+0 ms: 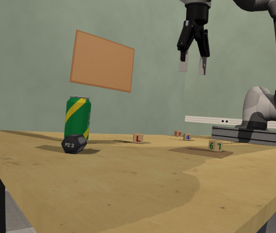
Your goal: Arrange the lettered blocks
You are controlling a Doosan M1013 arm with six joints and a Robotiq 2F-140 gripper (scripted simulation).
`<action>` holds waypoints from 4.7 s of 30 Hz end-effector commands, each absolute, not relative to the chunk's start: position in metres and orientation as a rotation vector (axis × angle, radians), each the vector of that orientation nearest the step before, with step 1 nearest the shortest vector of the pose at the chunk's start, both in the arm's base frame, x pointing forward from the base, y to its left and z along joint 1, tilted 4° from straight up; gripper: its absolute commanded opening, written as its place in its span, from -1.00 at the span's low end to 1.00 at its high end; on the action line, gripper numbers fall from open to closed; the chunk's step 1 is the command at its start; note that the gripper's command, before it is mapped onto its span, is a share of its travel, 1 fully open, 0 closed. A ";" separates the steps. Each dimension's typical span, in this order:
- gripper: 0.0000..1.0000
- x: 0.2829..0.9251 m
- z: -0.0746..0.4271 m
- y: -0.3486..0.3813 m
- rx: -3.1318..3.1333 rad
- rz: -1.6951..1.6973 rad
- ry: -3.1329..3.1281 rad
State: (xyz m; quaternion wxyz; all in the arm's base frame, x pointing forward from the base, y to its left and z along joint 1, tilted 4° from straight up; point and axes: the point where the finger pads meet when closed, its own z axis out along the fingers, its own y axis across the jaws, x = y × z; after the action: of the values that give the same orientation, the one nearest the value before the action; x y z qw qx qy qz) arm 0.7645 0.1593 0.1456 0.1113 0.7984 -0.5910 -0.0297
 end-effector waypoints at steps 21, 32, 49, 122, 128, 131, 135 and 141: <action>1.00 0.708 0.256 0.059 2.970 -0.104 -0.817; 1.00 0.672 0.300 0.019 3.115 -0.041 -0.299; 1.00 0.727 0.267 0.012 2.970 -0.087 -0.760; 1.00 0.908 -0.031 0.091 1.273 0.191 -2.453; 1.00 0.908 -0.031 0.091 1.273 0.191 -2.453; 1.00 0.908 -0.031 0.091 1.273 0.191 -2.453; 1.00 0.908 -0.031 0.091 1.273 0.191 -2.453; 1.00 0.908 -0.031 0.091 1.273 0.191 -2.453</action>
State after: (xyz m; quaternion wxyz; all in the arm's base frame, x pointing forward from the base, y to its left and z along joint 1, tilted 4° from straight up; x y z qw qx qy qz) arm 0.9076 0.0882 -0.0324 0.1831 0.4528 -0.8701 0.0653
